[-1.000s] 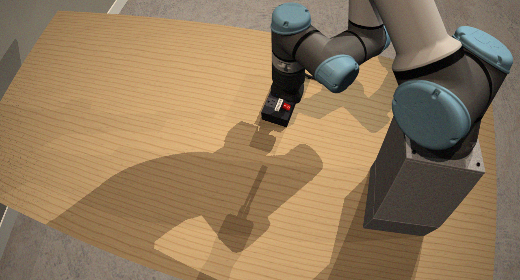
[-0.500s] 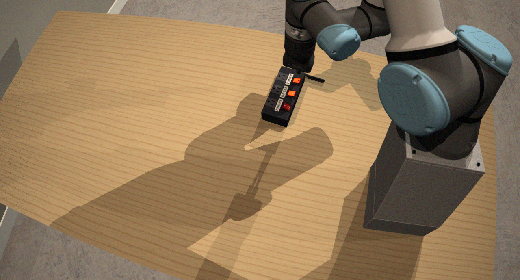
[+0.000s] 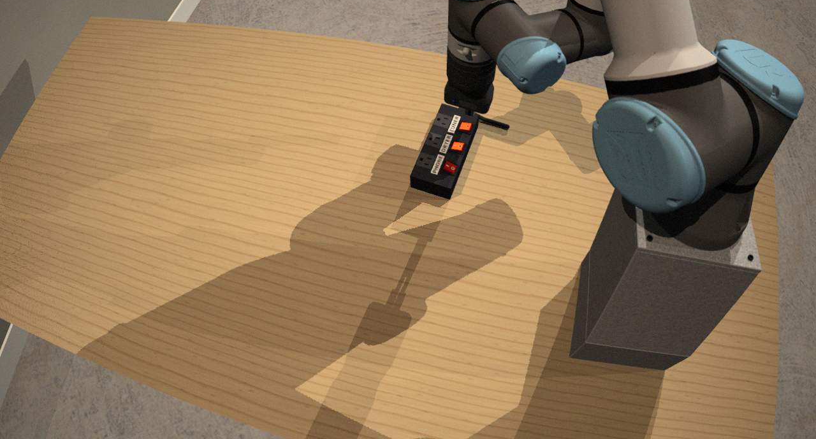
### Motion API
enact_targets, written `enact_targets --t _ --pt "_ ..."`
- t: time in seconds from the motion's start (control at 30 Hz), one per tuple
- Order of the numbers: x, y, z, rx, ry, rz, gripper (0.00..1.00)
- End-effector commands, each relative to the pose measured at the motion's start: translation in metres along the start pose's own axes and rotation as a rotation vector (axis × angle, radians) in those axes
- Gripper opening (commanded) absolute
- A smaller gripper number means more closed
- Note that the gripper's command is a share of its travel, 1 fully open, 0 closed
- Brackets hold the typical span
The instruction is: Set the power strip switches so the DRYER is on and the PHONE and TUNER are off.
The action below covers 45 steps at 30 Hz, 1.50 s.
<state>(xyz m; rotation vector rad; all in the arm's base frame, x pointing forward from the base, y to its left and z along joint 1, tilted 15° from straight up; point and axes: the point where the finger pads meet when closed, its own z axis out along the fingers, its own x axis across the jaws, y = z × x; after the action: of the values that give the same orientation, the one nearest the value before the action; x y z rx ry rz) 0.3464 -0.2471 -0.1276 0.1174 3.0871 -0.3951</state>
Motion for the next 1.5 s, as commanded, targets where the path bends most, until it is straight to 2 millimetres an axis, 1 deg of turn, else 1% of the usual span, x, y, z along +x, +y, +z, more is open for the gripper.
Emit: enact_targets --t 0.0,0.83,1.23,1.47 --pt "0.0 0.0 0.0 0.001 -0.001 0.0 0.0" --pt "0.0 0.0 0.001 0.001 -0.001 0.0 0.0" --pt "0.0 0.0 0.008 0.0 -0.001 0.0 0.0" --pt "-0.001 0.0 0.016 0.0 -0.001 0.0 0.0"
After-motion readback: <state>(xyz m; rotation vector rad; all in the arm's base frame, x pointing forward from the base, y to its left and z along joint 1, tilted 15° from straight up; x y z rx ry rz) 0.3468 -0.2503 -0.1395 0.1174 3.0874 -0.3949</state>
